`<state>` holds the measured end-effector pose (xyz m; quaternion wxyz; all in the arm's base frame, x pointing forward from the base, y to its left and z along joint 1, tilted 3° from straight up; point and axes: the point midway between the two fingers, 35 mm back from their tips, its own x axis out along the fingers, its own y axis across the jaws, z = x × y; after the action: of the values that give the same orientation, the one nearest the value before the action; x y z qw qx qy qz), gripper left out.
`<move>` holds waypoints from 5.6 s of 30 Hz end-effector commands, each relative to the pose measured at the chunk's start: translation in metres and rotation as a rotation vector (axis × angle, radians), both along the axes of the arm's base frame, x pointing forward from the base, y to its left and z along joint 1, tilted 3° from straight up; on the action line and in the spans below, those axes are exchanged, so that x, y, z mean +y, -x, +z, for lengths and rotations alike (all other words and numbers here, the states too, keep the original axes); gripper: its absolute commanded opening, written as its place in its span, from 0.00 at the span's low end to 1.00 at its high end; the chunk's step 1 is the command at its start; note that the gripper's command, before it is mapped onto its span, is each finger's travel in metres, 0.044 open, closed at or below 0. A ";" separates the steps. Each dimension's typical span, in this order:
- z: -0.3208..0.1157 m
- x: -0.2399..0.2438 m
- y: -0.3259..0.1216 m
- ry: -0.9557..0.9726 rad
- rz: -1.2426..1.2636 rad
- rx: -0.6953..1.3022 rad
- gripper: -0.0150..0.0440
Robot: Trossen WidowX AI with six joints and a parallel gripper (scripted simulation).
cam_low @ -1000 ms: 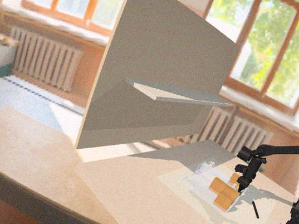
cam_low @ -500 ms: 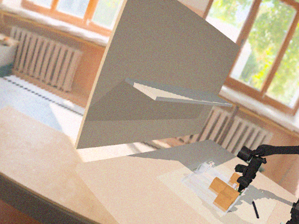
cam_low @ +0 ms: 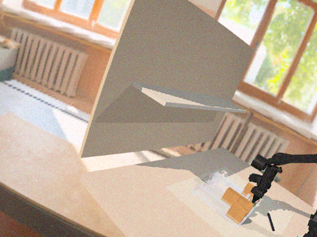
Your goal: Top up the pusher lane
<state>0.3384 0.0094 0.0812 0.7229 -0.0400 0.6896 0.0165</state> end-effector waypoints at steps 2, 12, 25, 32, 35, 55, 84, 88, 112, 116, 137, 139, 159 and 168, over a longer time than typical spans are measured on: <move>0.005 0.001 -0.009 -0.005 0.000 -0.032 0.25; 0.005 0.001 -0.010 -0.005 0.000 -0.032 0.25; 0.005 0.001 -0.012 -0.005 0.000 -0.032 0.25; 0.004 0.001 -0.012 -0.005 0.000 -0.032 0.25; 0.003 0.001 -0.012 -0.005 0.000 -0.032 0.25; -0.002 0.001 -0.013 -0.005 0.000 -0.032 0.25; -0.010 0.001 -0.012 -0.005 0.000 -0.032 0.25; -0.011 0.001 -0.012 -0.005 0.000 -0.032 0.25; -0.018 0.001 -0.012 -0.005 0.000 -0.032 0.25; -0.019 0.001 -0.012 -0.005 0.000 -0.032 0.25; -0.024 0.000 -0.011 -0.005 0.000 -0.032 0.25; -0.024 0.000 -0.010 -0.005 0.000 -0.032 0.25; -0.025 0.000 -0.007 -0.005 0.000 -0.031 0.25; -0.025 0.000 -0.006 -0.005 0.000 -0.031 0.25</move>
<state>0.3422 0.0089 0.0562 0.7299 -0.0392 0.6823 0.0157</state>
